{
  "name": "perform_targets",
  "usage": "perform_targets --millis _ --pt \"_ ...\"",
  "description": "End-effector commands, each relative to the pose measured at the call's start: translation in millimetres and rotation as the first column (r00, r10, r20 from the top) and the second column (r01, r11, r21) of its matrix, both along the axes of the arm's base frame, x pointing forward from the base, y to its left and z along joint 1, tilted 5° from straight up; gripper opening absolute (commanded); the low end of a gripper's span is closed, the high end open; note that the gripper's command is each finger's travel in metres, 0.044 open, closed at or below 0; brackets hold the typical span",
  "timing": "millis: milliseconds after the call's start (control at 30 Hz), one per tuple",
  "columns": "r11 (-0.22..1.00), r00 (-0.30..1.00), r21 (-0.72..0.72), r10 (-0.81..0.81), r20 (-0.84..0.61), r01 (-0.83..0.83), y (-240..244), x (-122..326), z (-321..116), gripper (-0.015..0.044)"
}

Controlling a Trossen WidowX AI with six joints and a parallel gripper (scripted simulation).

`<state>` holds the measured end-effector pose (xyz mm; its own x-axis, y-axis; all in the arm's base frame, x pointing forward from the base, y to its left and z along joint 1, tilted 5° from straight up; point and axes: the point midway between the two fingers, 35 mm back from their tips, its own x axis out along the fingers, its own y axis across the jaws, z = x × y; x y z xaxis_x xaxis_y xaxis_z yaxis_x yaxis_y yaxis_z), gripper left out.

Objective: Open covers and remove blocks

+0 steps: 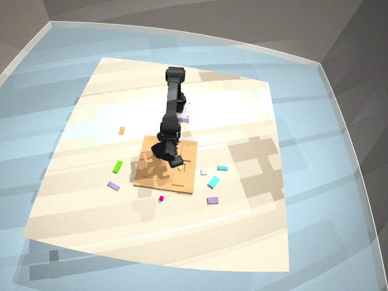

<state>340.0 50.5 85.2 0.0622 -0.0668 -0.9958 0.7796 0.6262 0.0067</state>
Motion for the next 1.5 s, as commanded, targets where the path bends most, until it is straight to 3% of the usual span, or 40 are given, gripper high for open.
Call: perform_targets --millis 0,267,600,1467 --pt "0.978 0.978 -0.008 0.207 -0.018 -0.207 -20.8 13.5 2.7 0.0" --pt "0.844 0.844 -0.024 0.535 -0.045 -0.536 -61.6 31.6 10.1 0.0" --pt "0.536 0.536 -0.031 0.84 -0.088 -0.844 -116.8 46.0 18.4 0.0" --pt "0.51 0.511 -0.031 0.855 -0.091 -0.859 -120.6 46.6 19.0 0.0"
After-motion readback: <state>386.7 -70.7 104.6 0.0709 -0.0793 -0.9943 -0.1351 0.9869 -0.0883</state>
